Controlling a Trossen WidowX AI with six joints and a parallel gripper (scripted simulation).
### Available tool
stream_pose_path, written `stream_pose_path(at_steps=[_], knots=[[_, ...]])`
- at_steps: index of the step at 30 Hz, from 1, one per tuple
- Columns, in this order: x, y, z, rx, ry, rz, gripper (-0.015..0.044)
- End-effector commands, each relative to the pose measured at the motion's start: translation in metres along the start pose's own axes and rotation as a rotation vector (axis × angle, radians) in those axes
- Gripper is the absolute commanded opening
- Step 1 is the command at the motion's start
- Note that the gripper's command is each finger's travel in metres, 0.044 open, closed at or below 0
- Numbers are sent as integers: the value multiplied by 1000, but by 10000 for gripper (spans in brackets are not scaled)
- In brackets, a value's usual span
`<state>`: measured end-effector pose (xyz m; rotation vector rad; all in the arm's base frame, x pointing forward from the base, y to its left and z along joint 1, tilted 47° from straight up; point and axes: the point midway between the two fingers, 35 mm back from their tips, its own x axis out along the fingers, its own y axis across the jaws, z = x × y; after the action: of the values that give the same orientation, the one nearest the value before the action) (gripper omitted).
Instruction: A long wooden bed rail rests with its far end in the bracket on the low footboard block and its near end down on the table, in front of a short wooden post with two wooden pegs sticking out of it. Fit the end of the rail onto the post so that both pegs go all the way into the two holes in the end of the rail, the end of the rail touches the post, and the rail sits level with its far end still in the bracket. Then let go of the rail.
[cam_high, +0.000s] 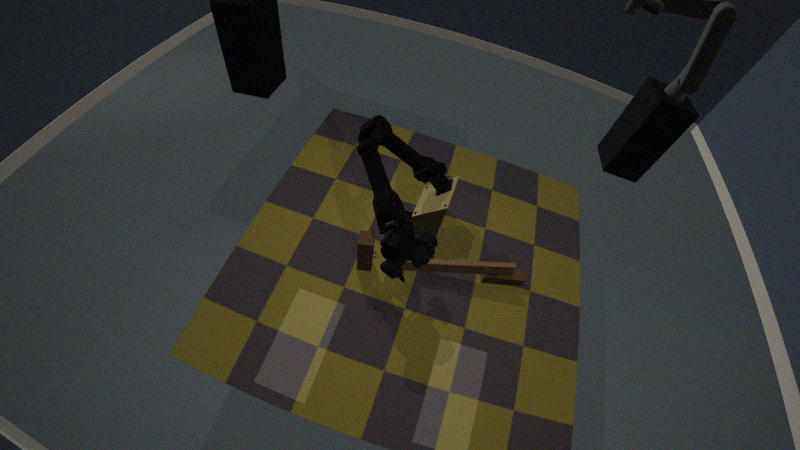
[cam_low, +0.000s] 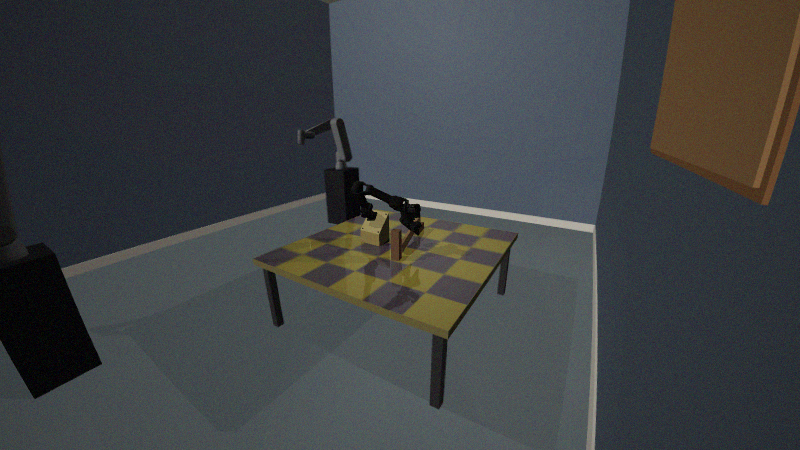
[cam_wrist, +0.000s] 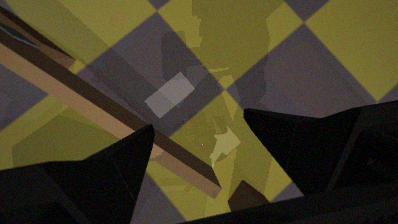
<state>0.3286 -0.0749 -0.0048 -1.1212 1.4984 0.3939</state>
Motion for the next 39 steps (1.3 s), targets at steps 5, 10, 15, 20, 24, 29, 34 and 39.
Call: stream_pose_path(at_steps=[5,10,15,20,24,29,34,39], knots=[[11,64,-22,-769,435,143,440],[11,64,-23,-769,435,143,440],[11,64,-24,-769,435,143,440],[17,64,-26,-770,433,143,440],[23,63,-28,-770,432,143,440],[31,62,-31,-770,432,143,440],[39,62,-35,-770,432,143,440],[46,62,-38,-770,432,143,440]])
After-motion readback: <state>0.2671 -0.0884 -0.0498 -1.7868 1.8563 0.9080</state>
